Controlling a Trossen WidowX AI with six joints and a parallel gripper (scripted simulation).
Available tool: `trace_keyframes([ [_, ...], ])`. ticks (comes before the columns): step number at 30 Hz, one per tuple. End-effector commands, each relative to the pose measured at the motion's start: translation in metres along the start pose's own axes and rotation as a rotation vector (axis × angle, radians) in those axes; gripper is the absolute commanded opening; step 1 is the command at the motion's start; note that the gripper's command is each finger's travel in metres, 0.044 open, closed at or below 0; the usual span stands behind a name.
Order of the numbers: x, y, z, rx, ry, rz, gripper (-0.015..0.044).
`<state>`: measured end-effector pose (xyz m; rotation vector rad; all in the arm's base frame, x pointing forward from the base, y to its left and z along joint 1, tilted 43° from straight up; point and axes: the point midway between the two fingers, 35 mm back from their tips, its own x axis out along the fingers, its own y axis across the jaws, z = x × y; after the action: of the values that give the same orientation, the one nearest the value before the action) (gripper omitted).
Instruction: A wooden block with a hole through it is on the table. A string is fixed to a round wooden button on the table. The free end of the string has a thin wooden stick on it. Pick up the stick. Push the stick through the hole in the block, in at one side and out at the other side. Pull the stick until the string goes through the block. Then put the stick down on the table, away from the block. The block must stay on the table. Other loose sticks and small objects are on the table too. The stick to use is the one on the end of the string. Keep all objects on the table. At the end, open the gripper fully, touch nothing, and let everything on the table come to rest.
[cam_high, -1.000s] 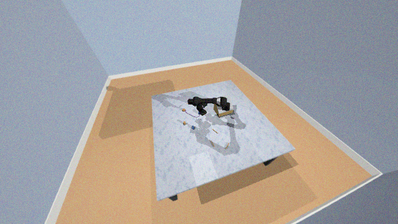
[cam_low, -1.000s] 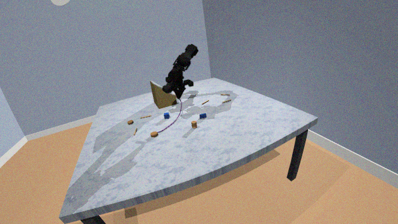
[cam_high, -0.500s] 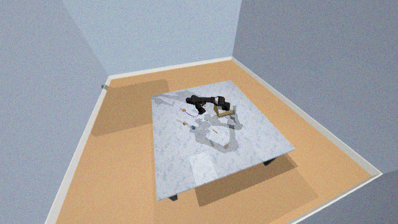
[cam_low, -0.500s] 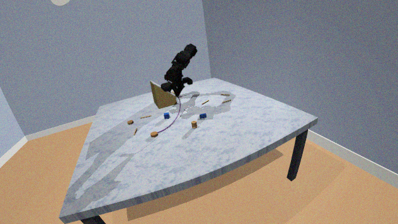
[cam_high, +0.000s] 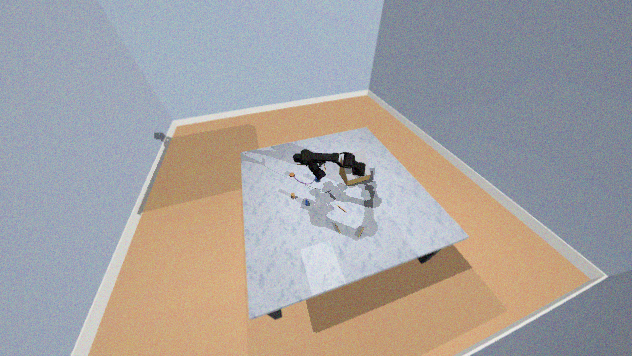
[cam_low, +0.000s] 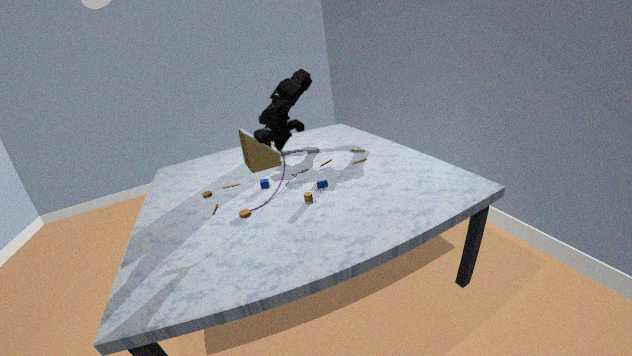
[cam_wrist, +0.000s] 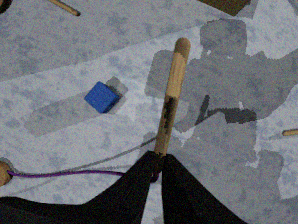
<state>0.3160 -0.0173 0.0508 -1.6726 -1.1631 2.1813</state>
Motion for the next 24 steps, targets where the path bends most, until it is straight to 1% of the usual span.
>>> trace_keyframes([
  [1,-0.002,-0.002,-0.005,-0.085,-0.002,0.029,0.0000],
  [6,-0.005,-0.007,-0.012,-0.220,-0.003,0.072,0.0000],
  [12,-0.005,-0.007,-0.013,-0.246,-0.003,0.080,0.0000],
  [19,-0.009,-0.012,-0.024,-0.454,-0.002,0.147,0.0000],
  [24,-0.009,-0.013,-0.025,-0.475,-0.003,0.154,0.0000],
])
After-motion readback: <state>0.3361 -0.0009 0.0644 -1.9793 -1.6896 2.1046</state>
